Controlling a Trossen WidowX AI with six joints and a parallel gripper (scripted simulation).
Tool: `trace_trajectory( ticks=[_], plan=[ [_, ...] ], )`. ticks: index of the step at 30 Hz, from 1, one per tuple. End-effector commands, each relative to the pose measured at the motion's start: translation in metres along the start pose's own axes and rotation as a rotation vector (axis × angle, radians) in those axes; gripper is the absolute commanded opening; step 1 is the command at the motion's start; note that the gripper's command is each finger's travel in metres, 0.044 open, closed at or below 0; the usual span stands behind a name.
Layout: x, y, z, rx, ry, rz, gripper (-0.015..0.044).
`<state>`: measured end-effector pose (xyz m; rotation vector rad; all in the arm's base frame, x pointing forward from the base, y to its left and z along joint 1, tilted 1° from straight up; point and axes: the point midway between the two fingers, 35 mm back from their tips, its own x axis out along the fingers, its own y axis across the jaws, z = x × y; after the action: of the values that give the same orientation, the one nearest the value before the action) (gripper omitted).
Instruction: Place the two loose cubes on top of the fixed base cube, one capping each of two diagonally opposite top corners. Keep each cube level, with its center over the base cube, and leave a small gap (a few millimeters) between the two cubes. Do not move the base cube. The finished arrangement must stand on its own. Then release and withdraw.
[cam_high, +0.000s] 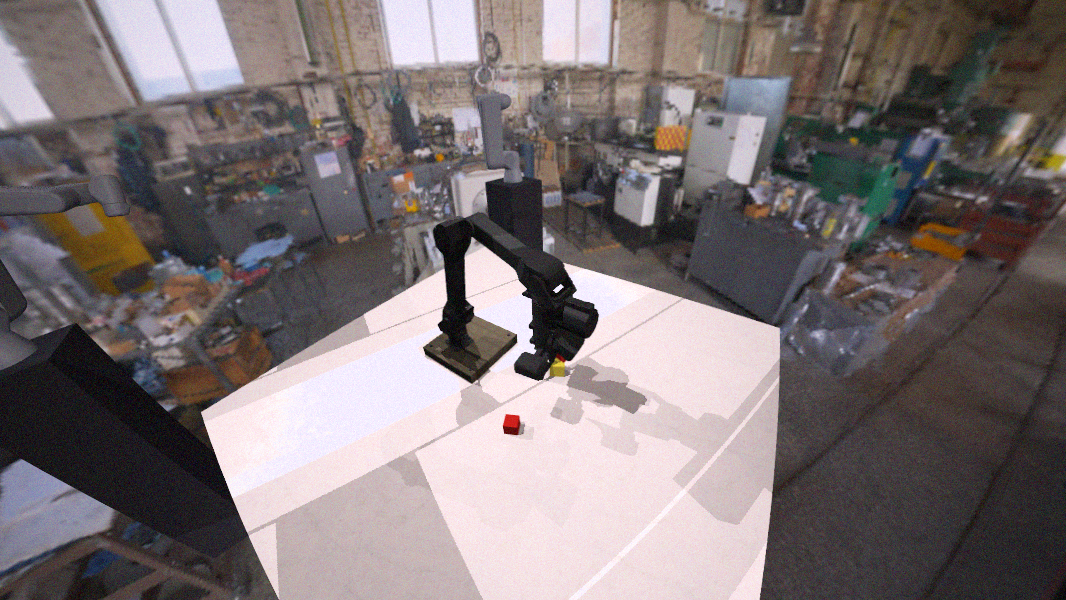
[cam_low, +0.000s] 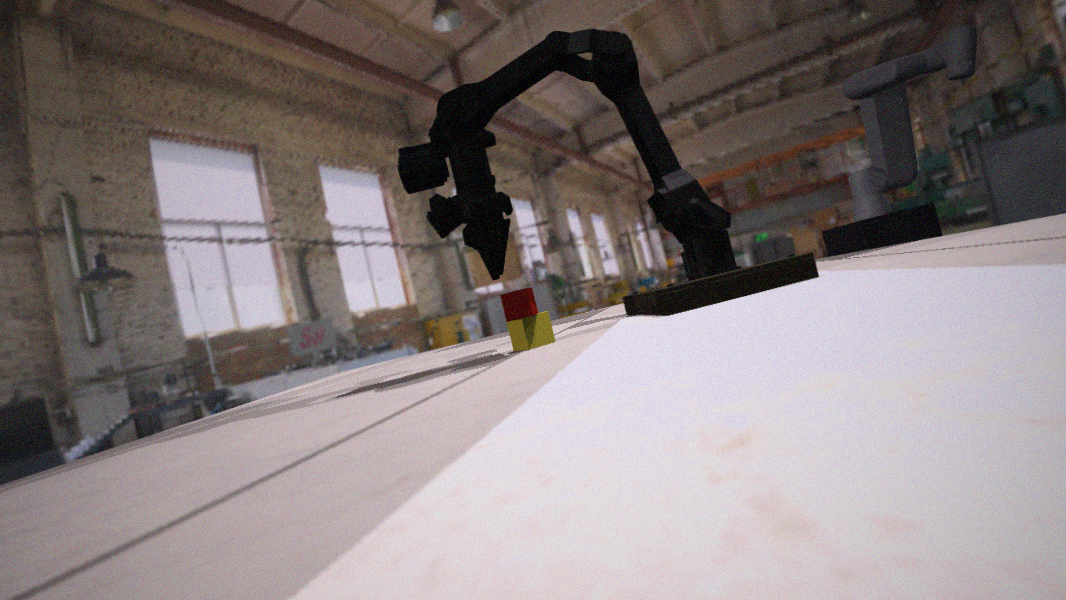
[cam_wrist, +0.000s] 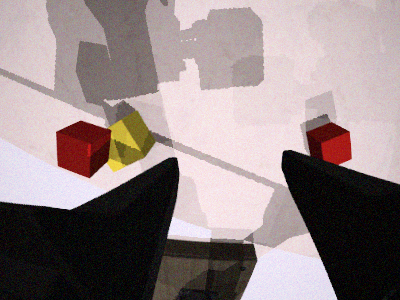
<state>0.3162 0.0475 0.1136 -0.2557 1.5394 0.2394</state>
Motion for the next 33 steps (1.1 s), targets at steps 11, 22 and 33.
trace_trajectory(
  ticks=[11,22,33],
  plan=[
    [-0.018,-0.096,-0.026,1.018,-0.006,-0.007,0.0265],
    [-0.017,-0.116,-0.035,1.243,-0.009,-0.008,0.0265],
    [0.041,-0.116,-0.035,1.243,-0.009,-0.008,0.0265]
  ],
)
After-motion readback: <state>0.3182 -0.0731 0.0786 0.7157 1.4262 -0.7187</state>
